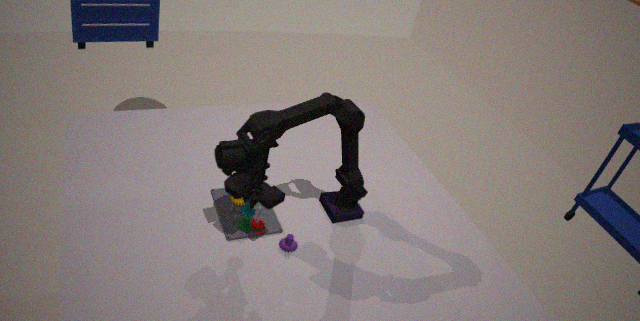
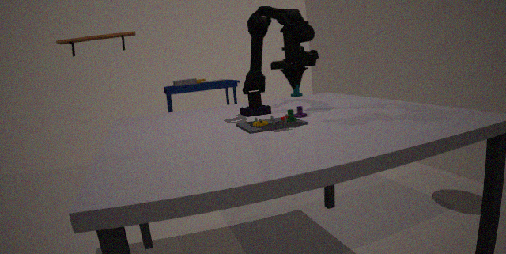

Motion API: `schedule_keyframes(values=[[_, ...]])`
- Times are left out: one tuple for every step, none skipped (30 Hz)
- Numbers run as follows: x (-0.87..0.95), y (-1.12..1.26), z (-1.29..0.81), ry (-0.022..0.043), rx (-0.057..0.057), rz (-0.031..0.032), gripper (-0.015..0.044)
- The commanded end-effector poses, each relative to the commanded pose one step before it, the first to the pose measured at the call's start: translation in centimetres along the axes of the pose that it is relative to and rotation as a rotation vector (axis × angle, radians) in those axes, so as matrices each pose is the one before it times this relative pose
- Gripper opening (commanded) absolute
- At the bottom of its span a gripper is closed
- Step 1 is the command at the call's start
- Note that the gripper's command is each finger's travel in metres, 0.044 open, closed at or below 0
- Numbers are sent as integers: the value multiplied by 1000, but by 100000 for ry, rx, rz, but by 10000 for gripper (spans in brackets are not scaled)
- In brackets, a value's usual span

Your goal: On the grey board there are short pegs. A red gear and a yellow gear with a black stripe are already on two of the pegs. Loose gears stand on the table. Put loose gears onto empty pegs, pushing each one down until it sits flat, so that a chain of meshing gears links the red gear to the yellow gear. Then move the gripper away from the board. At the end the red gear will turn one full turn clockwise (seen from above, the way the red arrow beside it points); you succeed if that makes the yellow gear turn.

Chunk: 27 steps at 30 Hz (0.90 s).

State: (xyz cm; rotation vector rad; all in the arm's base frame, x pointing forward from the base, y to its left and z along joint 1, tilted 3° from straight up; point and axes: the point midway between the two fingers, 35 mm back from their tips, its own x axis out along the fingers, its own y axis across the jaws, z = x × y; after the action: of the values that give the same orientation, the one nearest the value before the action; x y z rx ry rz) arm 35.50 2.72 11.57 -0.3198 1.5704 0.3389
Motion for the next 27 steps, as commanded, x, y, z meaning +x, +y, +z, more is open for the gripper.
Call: schedule_keyframes(values=[[810, -1070, -184, 661, -296, -360, 0], [174, -278, -45, 4, -10, -20, 0], [174, -277, -49, 5, -10, -20, 0], [174, -277, -52, 5, -10, -19, 0], [175, -276, -55, 6, -10, -19, 0], [175, -276, -58, 6, -10, -19, 0], [175, -275, -61, 7, -10, -19, 0], [175, -275, -64, 7, -10, -19, 0], [176, -274, -68, 8, -10, -18, 0], [176, -273, -71, 8, -10, -18, 0], [176, -272, -74, 9, -10, -18, 0], [176, -272, -77, 9, -10, -18, 0], [177, -271, -80, 10, -10, -17, 0], [177, -270, -83, 10, -10, -17, 0], [177, -269, -86, 11, -10, -17, 0], [177, -268, -89, 11, -10, -17, 0], [148, -222, -76, 10, -8, -14, 0], [89, -133, -47, 6, -5, -8, 0], [30, -44, -16, 2, -2, -3, 0], [-24, -1, -2, 0, 0, 0, 0], [-40, -1, -3, 0, 0, 0, 0], [-60, -2, -5, 0, 0, 0, 0], [-9, 0, 0, 0, -448, 0, 0], [-18, -1, -1, 0, -891, 0, 0], [-23, -1, -1, 0, -1171, 0, 0], [-15, -1, -1, 0, -1621, 0, 0], [-19, -1, -1, 0, -2102, 0, 0]])
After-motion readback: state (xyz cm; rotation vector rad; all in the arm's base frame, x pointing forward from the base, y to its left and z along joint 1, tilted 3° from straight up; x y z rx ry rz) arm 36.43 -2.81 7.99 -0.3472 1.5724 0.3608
